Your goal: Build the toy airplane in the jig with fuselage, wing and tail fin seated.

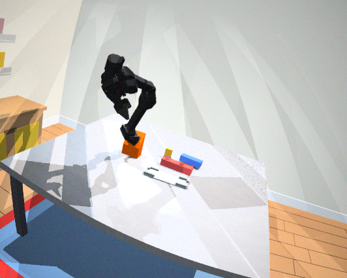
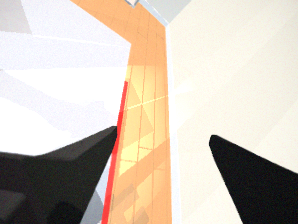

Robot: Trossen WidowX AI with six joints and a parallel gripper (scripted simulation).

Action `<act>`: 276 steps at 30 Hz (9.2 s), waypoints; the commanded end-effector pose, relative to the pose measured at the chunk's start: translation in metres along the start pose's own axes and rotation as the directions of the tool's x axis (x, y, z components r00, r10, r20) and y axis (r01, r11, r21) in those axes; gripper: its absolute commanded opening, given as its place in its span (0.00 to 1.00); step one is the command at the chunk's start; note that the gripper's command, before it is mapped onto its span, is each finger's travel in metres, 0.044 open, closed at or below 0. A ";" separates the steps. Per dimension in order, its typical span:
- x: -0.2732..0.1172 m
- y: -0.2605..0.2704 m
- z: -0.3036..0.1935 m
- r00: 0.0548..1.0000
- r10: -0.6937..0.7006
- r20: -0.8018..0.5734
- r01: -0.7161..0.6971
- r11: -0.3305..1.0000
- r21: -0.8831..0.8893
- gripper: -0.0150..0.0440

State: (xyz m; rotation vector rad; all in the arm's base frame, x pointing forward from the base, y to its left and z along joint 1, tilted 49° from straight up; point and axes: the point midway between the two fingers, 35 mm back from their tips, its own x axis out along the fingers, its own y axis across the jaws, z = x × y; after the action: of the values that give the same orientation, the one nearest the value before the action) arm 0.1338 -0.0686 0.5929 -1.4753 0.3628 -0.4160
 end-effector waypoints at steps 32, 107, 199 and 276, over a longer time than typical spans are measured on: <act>0.211 0.215 -0.043 0.823 0.502 0.268 -0.303 -0.013 0.953 1.00; 0.054 0.628 0.139 0.509 0.638 -0.578 -0.399 0.770 0.498 1.00; 0.024 0.546 0.182 0.500 0.653 -0.569 -0.435 0.757 0.487 0.25; 0.104 0.503 0.074 0.511 0.633 -0.582 -0.502 0.769 0.396 0.58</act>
State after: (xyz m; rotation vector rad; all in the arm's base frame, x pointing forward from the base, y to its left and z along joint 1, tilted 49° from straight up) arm 0.2830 -0.0248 0.1006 -0.8668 1.3602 -0.4285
